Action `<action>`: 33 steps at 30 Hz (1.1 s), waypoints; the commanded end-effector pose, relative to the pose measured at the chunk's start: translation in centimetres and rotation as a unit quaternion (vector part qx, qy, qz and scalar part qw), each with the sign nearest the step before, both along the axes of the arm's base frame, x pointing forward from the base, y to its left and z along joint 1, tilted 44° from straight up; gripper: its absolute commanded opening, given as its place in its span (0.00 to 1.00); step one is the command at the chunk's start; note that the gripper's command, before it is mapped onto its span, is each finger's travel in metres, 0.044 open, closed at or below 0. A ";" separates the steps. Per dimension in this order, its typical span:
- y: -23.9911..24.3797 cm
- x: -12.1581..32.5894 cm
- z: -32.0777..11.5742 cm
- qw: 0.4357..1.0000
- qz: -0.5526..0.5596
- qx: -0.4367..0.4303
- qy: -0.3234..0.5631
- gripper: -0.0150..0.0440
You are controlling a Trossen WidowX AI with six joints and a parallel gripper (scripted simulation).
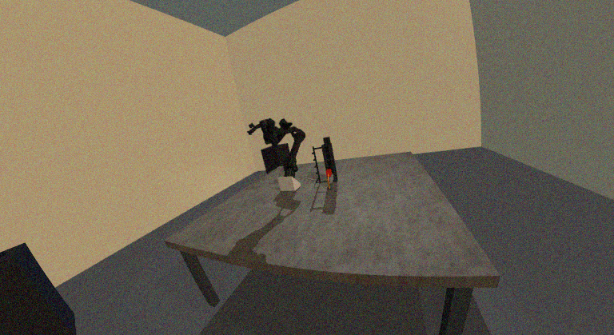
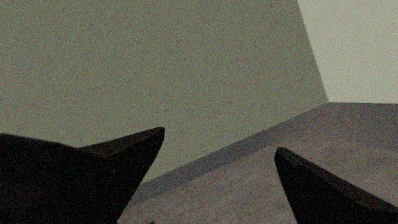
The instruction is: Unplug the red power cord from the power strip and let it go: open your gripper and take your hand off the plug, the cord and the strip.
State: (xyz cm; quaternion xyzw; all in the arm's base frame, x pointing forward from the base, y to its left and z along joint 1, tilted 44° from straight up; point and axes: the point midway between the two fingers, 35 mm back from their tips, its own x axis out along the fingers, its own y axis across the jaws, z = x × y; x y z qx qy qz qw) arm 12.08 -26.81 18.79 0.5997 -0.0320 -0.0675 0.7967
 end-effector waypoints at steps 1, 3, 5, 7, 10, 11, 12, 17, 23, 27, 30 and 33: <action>0.0 0.1 0.0 1.000 0.001 0.002 0.001 0.89; -0.1 0.9 -0.5 1.000 0.008 0.021 0.007 0.80; -0.1 2.5 -1.3 0.998 0.022 0.057 0.023 0.71; 0.1 4.8 -2.7 0.992 0.044 0.107 0.051 0.62; 1.4 8.4 -5.1 0.974 0.081 0.180 0.110 0.53; 1.5 9.6 -6.0 0.968 0.088 0.190 0.136 0.53; 2.2 10.7 -6.7 0.959 0.102 0.210 0.159 0.53; 7.5 15.1 -9.8 0.895 0.172 0.299 0.284 0.53; 13.5 17.3 -12.2 0.810 0.229 0.343 0.417 0.53; 17.8 17.5 -13.3 0.740 0.261 0.349 0.513 0.53; 21.0 17.2 -13.9 0.680 0.281 0.341 0.585 0.53; 23.3 16.6 -14.1 0.631 0.293 0.327 0.639 0.53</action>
